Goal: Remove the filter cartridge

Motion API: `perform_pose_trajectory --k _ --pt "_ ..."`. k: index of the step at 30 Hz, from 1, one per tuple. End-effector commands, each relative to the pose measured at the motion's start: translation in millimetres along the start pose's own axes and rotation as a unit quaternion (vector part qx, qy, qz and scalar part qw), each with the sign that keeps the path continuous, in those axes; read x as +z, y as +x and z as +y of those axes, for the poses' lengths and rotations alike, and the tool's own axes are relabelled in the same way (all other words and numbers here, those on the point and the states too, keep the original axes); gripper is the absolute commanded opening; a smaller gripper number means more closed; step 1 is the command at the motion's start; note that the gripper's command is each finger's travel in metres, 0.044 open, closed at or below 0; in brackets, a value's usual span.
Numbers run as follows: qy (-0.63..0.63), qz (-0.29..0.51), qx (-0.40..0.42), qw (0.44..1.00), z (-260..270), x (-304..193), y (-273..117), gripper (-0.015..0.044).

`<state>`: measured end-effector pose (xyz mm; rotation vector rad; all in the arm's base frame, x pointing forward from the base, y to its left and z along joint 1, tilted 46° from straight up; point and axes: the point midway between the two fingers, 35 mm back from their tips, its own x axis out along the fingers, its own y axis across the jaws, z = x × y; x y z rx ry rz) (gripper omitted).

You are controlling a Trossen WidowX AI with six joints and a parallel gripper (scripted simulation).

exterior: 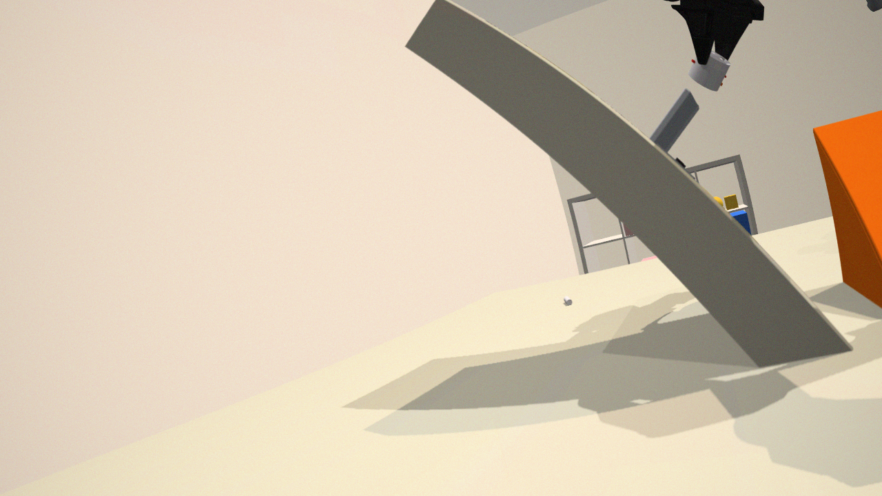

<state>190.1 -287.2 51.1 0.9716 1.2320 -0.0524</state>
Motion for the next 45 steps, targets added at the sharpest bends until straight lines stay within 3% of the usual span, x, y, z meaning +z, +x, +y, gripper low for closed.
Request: perform_pose_trajectory --k 1,9,18,32,45 --pt "0.074 0.001 -0.042 0.996 -31 -7 3 0.0" --pt "0.224 -0.016 -0.129 0.966 -93 -25 4 0.0" --pt "0.249 -0.019 -0.144 0.958 -107 -34 6 0.0" --pt "0.372 -0.021 -0.216 0.903 -176 -114 31 0.0" --pt "0.481 -0.017 -0.274 0.832 -209 -198 58 0.0"
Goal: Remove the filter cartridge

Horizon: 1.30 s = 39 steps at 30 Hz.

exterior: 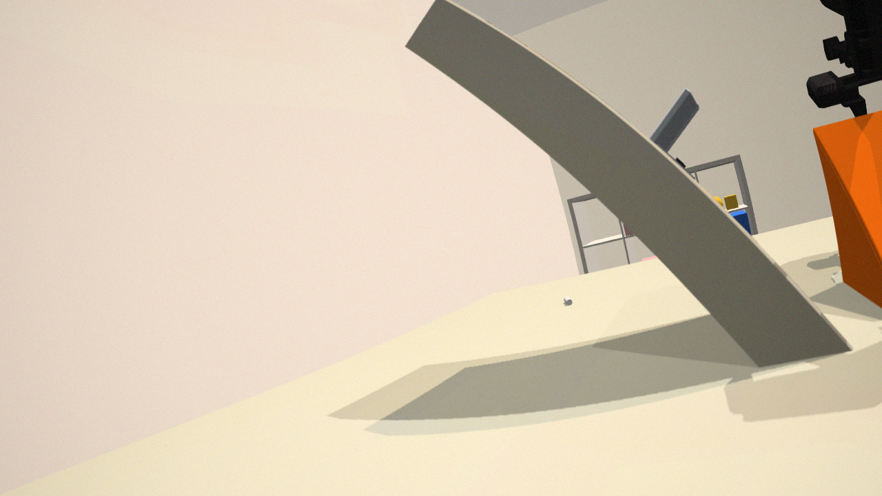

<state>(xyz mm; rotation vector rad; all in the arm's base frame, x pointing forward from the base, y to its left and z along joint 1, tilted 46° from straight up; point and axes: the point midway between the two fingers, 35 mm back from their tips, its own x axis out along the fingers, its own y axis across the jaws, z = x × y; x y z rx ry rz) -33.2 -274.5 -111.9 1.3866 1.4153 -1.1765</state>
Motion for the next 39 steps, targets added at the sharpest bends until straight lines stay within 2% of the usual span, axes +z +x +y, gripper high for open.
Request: perform_pose_trajectory --k 1,8,19,24,39 --pt "0.038 0.003 -0.023 0.999 -19 -13 15 0.0" --pt "0.052 0.004 -0.031 0.998 -26 -20 24 0.0" --pt "0.052 0.004 -0.032 0.998 -26 -51 79 0.0" --pt "0.052 0.004 -0.032 0.998 -26 -57 86 0.0" --pt "0.054 0.009 -0.029 0.998 -25 -56 83 0.0394"
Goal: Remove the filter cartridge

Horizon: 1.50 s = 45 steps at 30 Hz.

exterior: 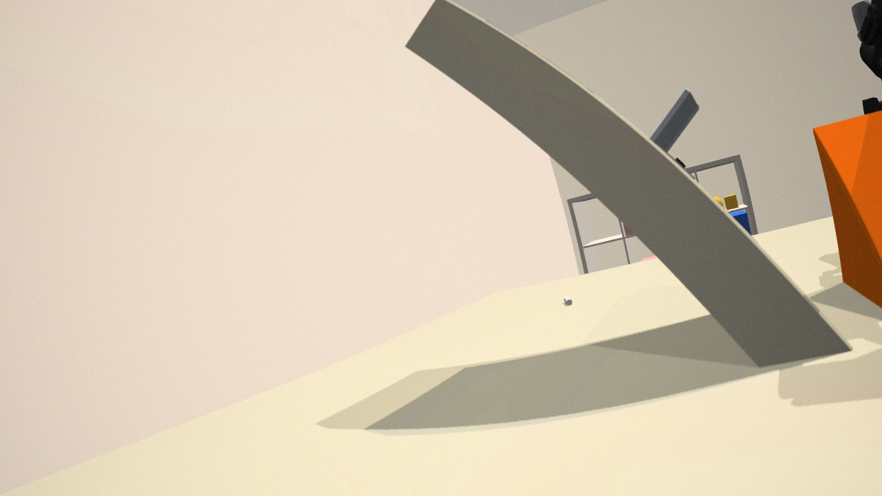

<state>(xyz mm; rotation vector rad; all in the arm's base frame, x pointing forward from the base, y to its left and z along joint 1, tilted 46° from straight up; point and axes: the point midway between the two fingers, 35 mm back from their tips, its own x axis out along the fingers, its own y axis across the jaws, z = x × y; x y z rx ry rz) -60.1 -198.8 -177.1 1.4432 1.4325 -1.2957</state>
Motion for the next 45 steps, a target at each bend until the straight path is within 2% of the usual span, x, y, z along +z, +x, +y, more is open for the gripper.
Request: perform_pose_trajectory --k 1,2,5,9,11,14,45 --pt "0.0 -0.001 0.0 1.0 0 1 0 0.042" --pt "0.0 -0.001 0.0 1.0 0 1 0 0.044" --pt "0.0 -0.001 0.0 1.0 0 2 -2 0.044" --pt "0.0 -0.001 0.0 1.0 0 30 -50 0.044" --pt "0.0 0.0 0.0 1.0 1 35 -61 0.044" --pt "-0.003 -0.005 -0.002 1.0 0 32 -51 0.044" --pt "-0.003 -0.005 -0.002 1.0 0 32 -51 0.044"
